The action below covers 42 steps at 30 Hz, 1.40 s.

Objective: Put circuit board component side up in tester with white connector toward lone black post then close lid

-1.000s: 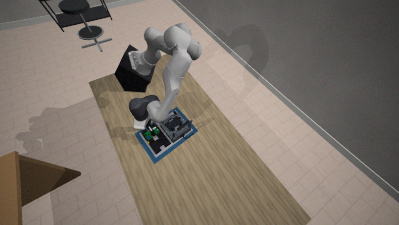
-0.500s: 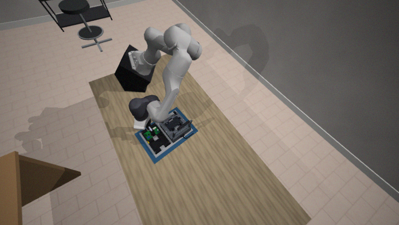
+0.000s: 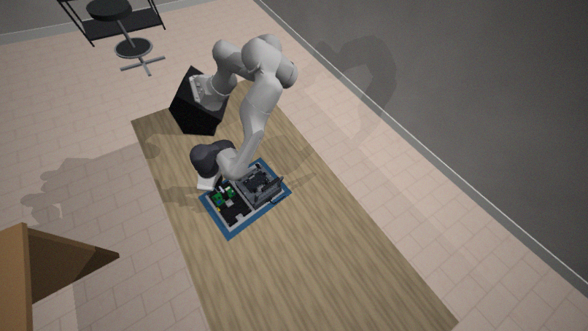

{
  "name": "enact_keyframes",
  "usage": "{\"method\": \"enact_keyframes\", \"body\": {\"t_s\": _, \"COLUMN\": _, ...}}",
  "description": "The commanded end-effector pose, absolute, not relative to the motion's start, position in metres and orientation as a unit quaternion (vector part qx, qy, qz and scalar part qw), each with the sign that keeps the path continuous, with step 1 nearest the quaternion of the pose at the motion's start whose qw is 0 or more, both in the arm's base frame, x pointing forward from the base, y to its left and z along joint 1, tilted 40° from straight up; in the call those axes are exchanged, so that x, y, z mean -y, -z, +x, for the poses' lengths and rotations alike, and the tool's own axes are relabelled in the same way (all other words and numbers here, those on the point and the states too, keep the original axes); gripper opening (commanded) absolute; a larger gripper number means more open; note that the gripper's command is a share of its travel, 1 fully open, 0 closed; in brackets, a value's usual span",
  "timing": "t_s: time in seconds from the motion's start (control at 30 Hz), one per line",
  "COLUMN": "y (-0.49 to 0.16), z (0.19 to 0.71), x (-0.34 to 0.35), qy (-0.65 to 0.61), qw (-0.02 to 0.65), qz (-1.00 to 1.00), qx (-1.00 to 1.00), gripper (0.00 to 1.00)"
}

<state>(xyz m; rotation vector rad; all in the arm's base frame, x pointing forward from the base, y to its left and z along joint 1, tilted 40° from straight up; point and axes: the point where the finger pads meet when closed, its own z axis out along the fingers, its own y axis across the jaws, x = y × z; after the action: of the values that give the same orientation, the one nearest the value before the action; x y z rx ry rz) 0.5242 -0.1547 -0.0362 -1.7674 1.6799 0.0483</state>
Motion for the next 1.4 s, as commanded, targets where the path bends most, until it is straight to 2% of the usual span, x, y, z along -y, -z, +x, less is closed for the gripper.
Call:
{"method": "enact_keyframes", "body": {"t_s": 0.0, "y": 0.0367, "z": 0.5252, "x": 0.1536, "qy": -0.018, "qw": 0.344, "qz": -0.682, "qx": -0.645, "gripper": 0.46}}
{"method": "enact_keyframes", "body": {"t_s": 1.37, "y": 0.0340, "z": 0.5237, "x": 0.1554, "qy": -0.018, "qw": 0.344, "qz": -0.682, "qx": -0.645, "gripper": 0.46}}
